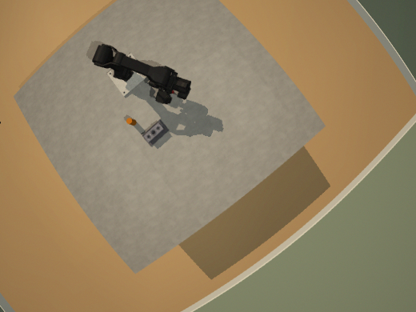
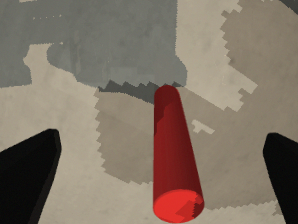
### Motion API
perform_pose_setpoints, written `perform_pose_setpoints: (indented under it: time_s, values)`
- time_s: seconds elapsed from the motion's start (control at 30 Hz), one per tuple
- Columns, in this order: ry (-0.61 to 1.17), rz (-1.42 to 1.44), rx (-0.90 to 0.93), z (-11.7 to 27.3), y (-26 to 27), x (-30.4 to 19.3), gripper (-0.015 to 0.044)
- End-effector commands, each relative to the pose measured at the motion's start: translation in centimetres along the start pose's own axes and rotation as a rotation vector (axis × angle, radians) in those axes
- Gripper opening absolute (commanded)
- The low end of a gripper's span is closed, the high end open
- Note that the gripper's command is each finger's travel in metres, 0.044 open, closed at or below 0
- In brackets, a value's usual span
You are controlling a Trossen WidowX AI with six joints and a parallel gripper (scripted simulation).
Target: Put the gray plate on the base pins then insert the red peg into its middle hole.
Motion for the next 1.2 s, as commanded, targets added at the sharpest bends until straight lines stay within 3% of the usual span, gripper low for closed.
perform_pose_setpoints:
  time_s: [0.0, 0.37, 0.8, 1.17]
  values:
    - [-0.003, 0.004, -0.011, -0.4, -0.1, 0.0, 0.0309]
    - [-0.003, 0.004, -0.011, -0.4, -0.1, 0.0, 0.0020]
    - [-0.003, 0.004, -0.011, -0.2, -0.1, 0.0, 0.0000]
    - [-0.003, 0.004, -0.010, 2.8, 0.4, 0.1, 0.0000]
Point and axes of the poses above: the point midway between the two fingers, 35 mm back from their tips, its own z axis back along the fingers, its own y axis across the jaws, x = y × z, the point moved 9 cm from there along z, back along the fingers, and after that the axes turned 15 degrees about z, right-handed, at the moved point
